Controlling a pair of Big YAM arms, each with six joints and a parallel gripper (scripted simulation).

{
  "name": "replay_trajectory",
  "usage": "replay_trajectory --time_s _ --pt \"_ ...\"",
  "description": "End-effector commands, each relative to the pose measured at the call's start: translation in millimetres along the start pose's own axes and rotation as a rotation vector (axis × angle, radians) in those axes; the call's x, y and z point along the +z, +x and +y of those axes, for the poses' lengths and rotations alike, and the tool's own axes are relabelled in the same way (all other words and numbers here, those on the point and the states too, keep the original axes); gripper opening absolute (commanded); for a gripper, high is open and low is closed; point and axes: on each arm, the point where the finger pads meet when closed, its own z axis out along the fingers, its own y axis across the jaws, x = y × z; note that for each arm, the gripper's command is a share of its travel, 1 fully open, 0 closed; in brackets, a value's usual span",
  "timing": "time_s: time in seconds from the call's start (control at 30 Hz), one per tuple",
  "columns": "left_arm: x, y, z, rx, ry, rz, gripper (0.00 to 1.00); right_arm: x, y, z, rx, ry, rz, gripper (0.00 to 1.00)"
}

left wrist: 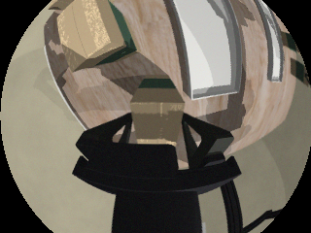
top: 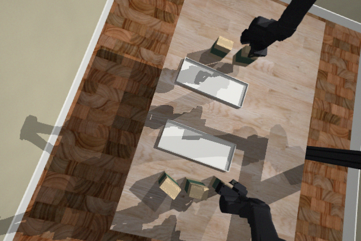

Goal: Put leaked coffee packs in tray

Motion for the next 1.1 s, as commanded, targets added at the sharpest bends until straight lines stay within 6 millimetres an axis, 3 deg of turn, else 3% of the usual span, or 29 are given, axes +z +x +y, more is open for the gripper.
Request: replay_trajectory --time_s 0.0,0.47,0.7,0.77,0.8,0.9,1.07 --pt "-2.2 7.1 -3.7 -0.002 0.004 0.012 0.25 -10.7 -4.8 15.3 0.015 -0.005 -0.017 0.25" --pt "-2.2 7.0 -3.7 -0.002 0.004 0.012 0.25 -11.3 -10.2 61.7 0.016 -0.008 0.003 0.25" --pt "-2.2 7.0 -3.7 -0.002 0.004 0.012 0.25 -8.8 -32.4 87.3 0.017 -0.006 -0.024 0.25" --pt "-2.2 7.0 -3.7 -0.002 0.004 0.012 0.25 -8.8 -32.4 87.3 0.017 -0.006 -0.024 0.25" --pt "-2.2 7.0 -3.7 -0.002 0.004 0.012 0.25 -10.2 -26.5 91.9 0.017 -0.007 -0.015 0.25" --pt "-2.2 7.0 -3.7 -0.002 0.004 0.012 0.25 -9.0 -36.0 103.2 0.018 -0.007 -0.024 0.25" --pt "-2.2 7.0 -3.7 -0.002 0.004 0.012 0.25 -6.2 -34.6 123.9 0.016 -0.008 -0.011 0.25"
